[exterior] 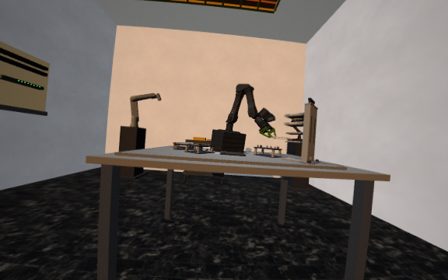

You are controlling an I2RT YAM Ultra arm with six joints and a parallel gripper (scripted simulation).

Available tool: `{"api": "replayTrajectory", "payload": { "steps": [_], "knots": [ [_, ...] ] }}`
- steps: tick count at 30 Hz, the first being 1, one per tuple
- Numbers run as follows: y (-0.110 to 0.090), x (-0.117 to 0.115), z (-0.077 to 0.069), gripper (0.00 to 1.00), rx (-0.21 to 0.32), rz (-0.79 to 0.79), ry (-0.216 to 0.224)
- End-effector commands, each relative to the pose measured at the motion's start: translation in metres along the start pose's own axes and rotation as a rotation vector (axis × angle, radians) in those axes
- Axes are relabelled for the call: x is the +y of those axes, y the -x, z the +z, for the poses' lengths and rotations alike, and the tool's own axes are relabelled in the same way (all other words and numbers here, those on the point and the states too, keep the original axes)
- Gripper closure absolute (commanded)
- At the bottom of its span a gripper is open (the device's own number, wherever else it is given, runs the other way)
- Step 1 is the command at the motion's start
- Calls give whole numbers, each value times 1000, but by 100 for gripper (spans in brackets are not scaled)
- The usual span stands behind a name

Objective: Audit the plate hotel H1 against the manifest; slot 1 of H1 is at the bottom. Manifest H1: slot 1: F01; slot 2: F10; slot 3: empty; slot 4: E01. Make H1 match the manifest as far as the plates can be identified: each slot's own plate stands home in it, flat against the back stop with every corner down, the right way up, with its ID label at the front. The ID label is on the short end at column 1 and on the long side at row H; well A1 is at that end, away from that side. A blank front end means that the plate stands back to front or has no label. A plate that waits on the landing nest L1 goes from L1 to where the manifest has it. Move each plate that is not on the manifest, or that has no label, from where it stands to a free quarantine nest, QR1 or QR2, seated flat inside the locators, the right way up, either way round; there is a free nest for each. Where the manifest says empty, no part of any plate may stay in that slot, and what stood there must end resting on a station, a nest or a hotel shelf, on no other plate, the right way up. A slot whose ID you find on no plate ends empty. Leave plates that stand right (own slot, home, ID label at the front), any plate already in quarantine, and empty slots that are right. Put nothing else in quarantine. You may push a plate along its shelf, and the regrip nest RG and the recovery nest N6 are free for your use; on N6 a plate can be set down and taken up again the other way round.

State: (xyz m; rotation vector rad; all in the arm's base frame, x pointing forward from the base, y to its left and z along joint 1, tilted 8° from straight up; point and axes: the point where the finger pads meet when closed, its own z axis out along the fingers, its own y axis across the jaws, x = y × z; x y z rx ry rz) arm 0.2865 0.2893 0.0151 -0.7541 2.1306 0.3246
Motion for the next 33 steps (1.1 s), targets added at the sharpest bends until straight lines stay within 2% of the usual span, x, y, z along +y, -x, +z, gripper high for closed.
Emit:
{"api": "replayTrajectory", "payload": {
  "steps": [1, 22, 33],
  "knots": [
    [9, 1, 0, 14, -25, 3, 2],
    [8, 1, 0, 14, -25, 3, 2],
    [13, 1, 6, 14, -25, 3, 2]
  ]
}}
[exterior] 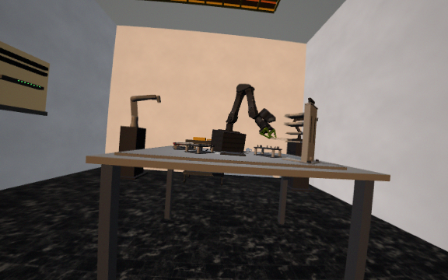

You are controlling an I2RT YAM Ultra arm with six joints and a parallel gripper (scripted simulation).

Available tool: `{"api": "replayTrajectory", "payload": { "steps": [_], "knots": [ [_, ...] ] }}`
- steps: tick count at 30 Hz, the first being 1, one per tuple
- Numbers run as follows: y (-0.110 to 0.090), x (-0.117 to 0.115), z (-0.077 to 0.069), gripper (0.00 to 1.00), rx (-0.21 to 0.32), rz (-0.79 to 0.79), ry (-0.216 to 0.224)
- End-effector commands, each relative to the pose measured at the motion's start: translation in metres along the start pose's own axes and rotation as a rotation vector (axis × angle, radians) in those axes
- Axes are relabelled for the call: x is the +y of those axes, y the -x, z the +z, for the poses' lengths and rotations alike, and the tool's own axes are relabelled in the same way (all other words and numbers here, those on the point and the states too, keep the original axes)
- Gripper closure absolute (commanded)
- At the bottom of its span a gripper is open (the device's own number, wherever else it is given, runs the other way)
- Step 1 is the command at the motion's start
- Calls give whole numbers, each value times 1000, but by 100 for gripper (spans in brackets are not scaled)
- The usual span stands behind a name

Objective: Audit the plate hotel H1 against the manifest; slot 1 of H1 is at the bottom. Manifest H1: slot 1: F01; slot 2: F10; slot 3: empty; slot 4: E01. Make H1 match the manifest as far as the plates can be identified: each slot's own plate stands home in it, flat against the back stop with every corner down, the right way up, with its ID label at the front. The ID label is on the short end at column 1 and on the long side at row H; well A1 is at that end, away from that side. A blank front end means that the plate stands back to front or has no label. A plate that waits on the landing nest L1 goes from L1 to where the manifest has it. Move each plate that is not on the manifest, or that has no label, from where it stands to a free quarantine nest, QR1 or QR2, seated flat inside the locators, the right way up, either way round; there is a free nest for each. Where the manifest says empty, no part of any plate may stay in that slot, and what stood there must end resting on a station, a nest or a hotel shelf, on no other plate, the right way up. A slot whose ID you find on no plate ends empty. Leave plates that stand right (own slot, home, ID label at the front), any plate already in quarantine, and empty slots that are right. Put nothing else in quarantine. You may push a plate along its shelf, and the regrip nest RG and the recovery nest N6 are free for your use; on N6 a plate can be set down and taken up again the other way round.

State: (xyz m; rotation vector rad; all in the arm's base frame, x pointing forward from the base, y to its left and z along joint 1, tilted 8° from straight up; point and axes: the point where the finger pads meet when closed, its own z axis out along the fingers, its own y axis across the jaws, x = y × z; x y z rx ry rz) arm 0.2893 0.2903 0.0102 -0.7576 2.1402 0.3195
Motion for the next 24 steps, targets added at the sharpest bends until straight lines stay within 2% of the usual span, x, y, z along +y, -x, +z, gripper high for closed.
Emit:
{"api": "replayTrajectory", "payload": {
  "steps": [1, 24],
  "knots": [
    [15, 1, 0, 14, -36, 4, 4],
    [22, 1, 11, 14, -36, 4, 4]
  ]
}}
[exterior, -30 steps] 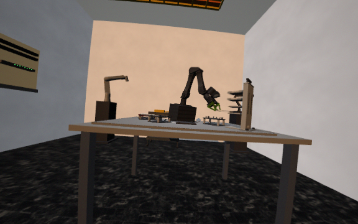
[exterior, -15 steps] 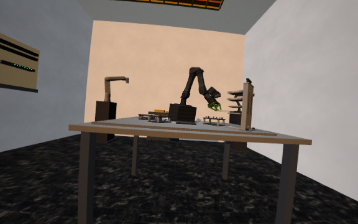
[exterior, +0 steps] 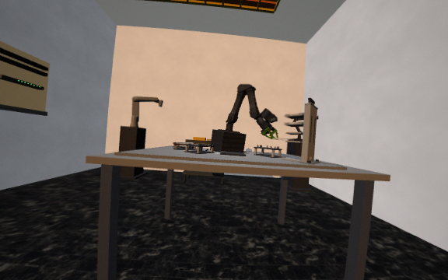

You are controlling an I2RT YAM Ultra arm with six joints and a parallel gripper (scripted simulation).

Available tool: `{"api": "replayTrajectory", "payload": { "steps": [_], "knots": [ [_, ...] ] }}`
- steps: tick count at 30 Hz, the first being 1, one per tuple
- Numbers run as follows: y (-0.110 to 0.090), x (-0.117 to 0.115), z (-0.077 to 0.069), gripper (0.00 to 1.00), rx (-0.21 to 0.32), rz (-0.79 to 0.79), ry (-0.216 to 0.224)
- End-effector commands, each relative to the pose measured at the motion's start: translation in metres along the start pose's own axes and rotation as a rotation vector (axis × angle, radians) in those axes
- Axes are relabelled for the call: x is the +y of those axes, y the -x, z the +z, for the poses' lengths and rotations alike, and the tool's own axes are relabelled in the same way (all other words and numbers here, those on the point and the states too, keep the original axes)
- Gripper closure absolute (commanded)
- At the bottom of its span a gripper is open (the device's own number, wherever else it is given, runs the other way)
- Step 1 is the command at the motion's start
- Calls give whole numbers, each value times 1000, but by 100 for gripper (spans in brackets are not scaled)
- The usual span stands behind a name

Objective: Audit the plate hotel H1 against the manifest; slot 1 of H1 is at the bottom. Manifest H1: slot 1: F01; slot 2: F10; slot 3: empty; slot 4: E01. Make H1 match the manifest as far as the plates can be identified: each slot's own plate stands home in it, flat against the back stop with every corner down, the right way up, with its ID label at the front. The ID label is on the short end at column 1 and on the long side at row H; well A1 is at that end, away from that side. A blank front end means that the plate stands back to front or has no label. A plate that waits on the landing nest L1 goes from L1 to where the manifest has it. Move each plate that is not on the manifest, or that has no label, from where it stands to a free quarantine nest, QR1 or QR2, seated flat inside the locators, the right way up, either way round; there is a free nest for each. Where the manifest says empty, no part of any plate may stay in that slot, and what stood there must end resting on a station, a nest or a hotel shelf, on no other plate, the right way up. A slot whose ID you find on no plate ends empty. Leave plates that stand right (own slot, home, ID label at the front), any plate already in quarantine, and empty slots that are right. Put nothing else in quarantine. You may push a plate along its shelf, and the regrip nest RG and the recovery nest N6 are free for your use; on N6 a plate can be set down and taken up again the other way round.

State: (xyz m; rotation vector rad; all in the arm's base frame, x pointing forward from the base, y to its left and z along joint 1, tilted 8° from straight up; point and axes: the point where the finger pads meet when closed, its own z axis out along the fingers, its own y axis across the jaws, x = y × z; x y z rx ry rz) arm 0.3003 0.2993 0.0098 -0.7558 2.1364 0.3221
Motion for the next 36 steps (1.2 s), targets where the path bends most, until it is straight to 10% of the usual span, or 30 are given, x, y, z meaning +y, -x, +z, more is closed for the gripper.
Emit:
{"api": "replayTrajectory", "payload": {
  "steps": [1, 36],
  "knots": [
    [14, 1, 1, 14, -32, 3, 3],
    [25, 1, 17, 14, -32, 3, 3]
  ]
}}
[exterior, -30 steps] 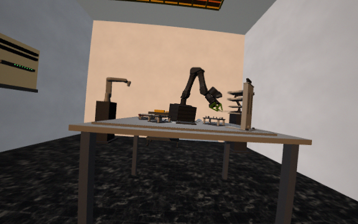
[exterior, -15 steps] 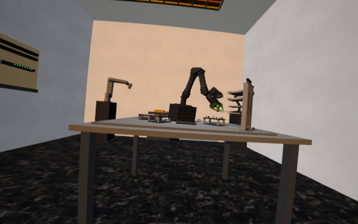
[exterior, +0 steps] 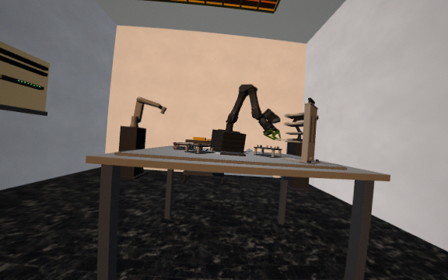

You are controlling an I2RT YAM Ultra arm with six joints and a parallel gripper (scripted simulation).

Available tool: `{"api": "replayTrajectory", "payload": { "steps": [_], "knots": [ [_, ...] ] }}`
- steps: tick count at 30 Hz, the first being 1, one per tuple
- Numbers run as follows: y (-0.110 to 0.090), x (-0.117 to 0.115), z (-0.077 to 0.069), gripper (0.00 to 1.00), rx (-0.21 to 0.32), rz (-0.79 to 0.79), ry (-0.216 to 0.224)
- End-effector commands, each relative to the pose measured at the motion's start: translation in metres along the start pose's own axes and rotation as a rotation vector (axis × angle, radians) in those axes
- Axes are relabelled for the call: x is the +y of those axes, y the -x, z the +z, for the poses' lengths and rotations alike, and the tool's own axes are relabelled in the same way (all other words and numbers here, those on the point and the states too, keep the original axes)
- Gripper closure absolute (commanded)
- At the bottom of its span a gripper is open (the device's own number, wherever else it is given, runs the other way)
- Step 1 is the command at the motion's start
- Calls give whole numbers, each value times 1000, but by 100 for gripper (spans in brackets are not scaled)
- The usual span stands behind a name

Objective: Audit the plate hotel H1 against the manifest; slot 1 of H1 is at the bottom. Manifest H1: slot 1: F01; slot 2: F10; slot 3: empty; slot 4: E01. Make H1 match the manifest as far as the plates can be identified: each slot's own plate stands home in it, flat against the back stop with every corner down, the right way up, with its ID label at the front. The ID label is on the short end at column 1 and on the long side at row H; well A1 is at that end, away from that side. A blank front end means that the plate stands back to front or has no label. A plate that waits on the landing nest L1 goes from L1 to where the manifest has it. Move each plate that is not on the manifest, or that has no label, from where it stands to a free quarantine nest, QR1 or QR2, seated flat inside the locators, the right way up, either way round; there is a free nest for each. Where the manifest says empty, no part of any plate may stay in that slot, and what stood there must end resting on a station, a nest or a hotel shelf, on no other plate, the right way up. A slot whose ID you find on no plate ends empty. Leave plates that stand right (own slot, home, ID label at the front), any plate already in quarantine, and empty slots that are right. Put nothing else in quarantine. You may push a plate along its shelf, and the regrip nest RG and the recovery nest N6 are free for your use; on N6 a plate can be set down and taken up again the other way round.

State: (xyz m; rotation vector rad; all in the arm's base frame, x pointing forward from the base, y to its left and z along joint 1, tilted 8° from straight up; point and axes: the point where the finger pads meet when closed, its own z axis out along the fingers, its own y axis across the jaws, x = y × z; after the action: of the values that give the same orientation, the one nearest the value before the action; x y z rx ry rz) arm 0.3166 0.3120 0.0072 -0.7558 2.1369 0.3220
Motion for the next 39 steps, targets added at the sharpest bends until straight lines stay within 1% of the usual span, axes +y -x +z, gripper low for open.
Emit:
{"api": "replayTrajectory", "payload": {
  "steps": [1, 31, 39],
  "knots": [
    [14, 1, 0, 14, -33, 3, 3],
    [13, 1, 1, 14, -33, 3, 3],
    [15, 1, 6, 14, -33, 3, 3]
  ]
}}
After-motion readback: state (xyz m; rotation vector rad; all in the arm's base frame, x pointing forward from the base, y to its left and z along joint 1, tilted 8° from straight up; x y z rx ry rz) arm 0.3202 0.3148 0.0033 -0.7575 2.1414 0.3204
